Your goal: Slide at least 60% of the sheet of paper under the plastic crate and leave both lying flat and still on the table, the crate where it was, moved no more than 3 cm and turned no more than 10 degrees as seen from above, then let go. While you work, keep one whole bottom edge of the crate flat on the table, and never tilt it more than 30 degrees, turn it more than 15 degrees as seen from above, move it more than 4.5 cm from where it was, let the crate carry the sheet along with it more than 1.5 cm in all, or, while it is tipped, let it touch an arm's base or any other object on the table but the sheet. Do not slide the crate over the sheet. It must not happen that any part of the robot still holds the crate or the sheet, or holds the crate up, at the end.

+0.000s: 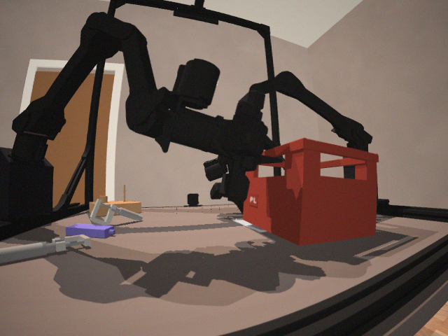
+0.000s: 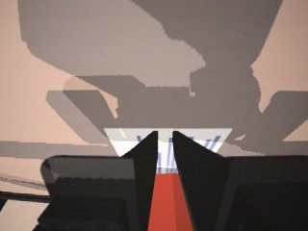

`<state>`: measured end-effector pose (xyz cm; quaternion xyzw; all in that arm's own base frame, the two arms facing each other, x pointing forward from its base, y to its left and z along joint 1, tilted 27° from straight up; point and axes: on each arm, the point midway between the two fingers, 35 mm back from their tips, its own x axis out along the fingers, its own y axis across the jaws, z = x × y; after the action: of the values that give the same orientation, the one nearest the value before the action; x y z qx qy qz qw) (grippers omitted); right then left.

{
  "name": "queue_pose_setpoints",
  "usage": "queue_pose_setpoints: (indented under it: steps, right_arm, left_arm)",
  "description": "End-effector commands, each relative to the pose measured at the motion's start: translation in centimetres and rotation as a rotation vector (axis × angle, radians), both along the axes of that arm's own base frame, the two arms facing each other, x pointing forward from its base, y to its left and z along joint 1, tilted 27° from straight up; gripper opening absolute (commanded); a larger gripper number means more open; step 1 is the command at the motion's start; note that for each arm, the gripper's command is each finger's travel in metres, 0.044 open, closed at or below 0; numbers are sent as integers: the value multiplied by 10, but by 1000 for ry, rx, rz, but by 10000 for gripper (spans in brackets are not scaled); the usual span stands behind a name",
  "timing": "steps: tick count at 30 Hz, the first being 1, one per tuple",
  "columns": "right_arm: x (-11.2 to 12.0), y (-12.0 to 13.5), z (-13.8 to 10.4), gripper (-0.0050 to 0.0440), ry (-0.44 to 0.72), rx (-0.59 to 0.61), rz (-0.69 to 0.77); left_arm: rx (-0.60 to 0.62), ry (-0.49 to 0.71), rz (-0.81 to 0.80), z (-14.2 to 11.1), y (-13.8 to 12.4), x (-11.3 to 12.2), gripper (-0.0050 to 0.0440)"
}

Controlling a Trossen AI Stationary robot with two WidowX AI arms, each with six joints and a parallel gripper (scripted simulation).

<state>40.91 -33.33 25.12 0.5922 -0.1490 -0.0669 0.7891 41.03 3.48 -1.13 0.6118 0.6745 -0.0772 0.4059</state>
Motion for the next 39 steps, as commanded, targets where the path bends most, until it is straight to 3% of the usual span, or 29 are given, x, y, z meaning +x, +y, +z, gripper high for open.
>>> queue_pose_setpoints:
  steps: [1, 39]
  right_arm:
    - [-2, 6, 20, 0, -37, -25, 13]
    - [-2, 6, 20, 0, -37, -25, 13]
  left_arm:
    - [5, 15, 19, -2, 14, -5, 60]
    - [5, 15, 19, 5, 36, -13, 60]
